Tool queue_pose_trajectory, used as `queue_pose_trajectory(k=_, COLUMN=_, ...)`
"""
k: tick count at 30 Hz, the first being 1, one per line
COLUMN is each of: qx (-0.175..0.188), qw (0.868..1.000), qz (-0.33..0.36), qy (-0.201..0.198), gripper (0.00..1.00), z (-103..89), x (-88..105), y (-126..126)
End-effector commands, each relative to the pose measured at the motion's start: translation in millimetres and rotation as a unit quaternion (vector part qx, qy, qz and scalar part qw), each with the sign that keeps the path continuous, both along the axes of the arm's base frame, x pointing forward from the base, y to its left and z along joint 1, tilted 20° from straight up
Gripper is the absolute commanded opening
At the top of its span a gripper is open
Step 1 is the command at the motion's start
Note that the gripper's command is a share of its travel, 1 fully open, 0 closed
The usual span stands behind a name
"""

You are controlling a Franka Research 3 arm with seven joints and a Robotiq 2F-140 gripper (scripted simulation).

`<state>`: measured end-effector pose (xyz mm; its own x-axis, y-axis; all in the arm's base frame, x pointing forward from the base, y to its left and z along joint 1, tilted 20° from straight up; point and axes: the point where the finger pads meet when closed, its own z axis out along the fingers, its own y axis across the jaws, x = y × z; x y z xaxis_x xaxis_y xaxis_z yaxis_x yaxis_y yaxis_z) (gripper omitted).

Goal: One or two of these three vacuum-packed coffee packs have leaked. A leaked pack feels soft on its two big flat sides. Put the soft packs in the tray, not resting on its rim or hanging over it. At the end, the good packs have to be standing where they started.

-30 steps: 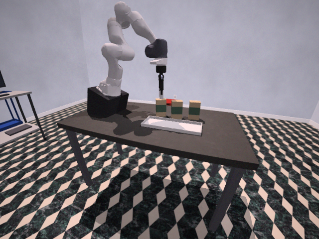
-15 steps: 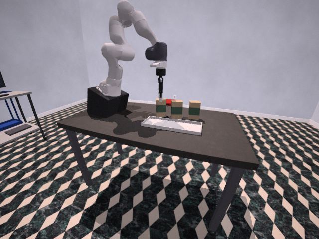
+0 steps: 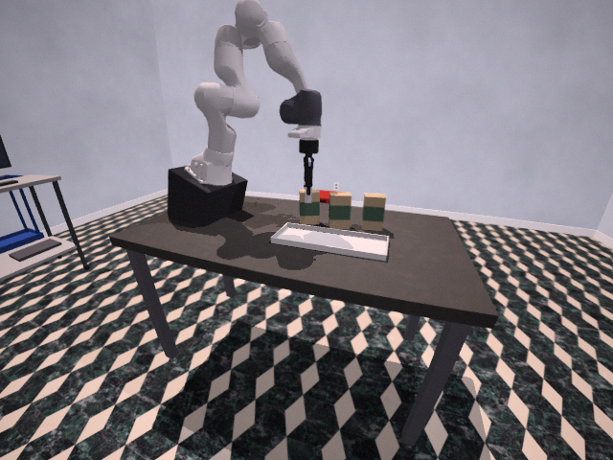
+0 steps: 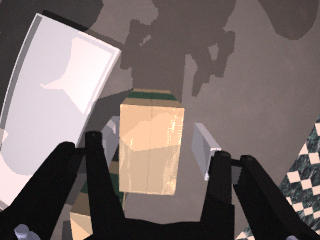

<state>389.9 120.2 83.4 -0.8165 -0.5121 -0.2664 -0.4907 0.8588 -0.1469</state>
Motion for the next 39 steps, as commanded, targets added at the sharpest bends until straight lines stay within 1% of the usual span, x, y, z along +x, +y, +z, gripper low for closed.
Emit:
queue_pose_trajectory(k=1, qx=-0.004, qw=1.0, qz=0.006, qy=-0.016, gripper=0.55, z=0.0, x=11.1, y=-1.4)
queue_pose_trajectory(k=11, qx=-0.004, qw=1.0, qz=0.006, qy=-0.016, gripper=0.55, z=-7.0, x=13.6, y=-1.3)
queue_pose_trajectory(k=39, qx=-0.004, qw=1.0, qz=0.006, qy=-0.016, gripper=0.55, z=-7.3, x=13.7, y=-1.3)
